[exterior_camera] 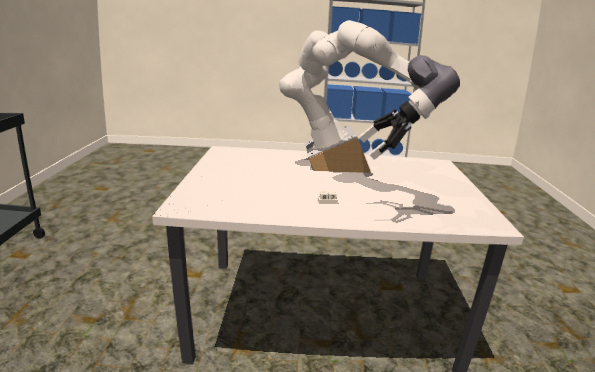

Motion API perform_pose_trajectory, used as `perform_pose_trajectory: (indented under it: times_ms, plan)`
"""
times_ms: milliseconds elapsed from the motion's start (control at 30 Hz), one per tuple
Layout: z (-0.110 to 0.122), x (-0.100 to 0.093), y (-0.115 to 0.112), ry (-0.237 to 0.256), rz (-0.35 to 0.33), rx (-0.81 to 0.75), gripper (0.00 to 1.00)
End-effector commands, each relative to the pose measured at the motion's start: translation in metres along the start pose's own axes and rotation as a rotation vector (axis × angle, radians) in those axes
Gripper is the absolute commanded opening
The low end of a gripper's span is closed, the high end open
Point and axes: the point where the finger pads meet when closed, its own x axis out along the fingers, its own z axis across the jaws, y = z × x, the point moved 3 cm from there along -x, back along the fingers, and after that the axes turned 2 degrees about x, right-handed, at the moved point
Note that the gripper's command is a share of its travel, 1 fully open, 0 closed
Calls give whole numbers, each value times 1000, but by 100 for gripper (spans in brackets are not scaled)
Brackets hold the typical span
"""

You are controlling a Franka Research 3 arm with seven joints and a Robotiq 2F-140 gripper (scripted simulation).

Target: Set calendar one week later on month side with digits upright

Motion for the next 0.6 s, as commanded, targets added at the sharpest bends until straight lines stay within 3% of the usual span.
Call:
perform_pose_trajectory:
  times_ms: [0, 567]
  plan:
    - [0, 0, 0, 0, 0, 0, 100]
    - [0, 0, 0, 0, 0, 0, 100]
